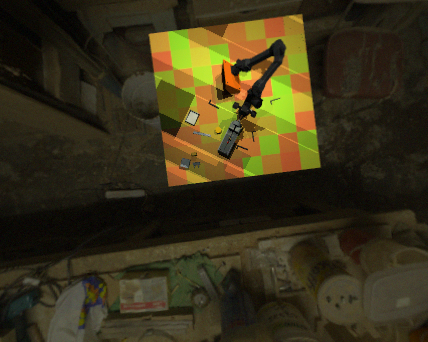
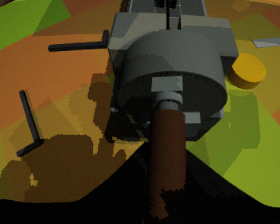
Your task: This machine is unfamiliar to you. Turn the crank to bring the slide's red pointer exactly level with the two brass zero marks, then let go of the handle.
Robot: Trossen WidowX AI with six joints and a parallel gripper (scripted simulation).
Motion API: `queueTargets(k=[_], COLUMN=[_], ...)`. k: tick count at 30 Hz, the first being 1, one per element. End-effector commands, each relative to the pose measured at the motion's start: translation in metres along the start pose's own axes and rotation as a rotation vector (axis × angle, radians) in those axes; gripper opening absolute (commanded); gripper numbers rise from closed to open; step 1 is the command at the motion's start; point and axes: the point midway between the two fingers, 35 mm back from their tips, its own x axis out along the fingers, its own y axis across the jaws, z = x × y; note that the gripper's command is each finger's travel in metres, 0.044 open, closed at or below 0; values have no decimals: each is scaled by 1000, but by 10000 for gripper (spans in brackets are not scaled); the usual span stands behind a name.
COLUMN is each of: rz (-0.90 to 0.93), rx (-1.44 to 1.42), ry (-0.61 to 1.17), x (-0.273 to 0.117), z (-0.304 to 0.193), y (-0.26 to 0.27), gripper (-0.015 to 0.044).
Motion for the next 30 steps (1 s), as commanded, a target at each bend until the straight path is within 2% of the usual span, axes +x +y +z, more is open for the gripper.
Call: queueTargets(k=[1, 30], rz=[-17, -18], rx=[14, 14], ry=[-5, -5], x=[-1, 1], z=[1, -1], y=[-9, -17], gripper=[0, 0])
